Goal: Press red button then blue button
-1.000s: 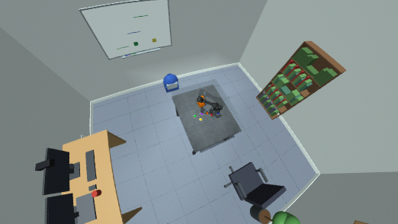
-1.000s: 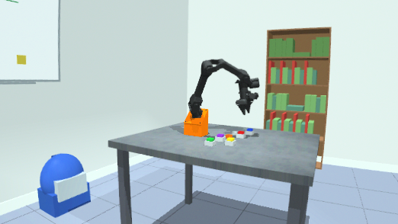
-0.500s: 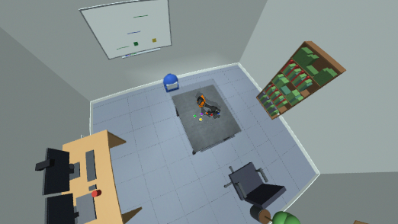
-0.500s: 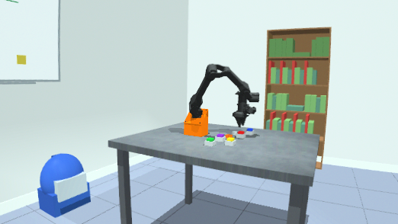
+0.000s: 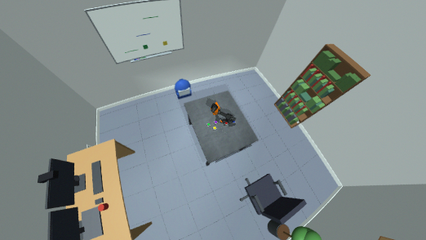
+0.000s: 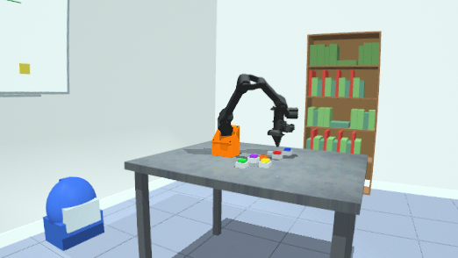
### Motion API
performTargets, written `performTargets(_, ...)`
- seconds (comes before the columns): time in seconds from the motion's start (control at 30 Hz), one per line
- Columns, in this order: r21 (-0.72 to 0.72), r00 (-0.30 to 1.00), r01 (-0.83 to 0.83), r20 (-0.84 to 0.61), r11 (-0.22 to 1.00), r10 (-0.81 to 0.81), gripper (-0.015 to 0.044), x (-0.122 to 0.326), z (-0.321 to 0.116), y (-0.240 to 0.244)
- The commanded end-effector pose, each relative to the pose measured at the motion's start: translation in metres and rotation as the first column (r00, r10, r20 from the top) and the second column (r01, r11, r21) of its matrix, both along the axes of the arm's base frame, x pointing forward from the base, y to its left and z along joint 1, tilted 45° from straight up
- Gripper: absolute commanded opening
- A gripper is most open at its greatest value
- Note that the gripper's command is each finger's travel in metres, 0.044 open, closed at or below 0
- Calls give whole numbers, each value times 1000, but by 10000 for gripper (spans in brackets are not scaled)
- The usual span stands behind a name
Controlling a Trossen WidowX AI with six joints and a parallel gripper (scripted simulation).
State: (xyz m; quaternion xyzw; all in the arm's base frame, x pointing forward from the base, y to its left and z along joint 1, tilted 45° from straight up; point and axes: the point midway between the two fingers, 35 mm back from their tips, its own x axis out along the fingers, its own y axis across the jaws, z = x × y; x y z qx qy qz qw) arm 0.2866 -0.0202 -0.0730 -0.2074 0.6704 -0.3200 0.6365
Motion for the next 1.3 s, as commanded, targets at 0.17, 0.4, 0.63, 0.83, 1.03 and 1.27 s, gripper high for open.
performTargets(0.17,-2,1000,-5,-2,1000,5,20,0,-5,-6)
performTargets(0.4,-3,1000,-5,-2,1000,5,20,-1,-14,-13)
performTargets(0.63,-4,1000,-5,-2,1000,5,20,-3,-21,-21)
performTargets(0.83,-4,1000,-4,-3,1000,4,20,-4,-24,-24)
performTargets(1.03,-4,1000,-4,-3,1000,4,20,-4,-24,-24)
performTargets(1.27,-4,1000,-4,-3,1000,4,20,-4,-24,-24)
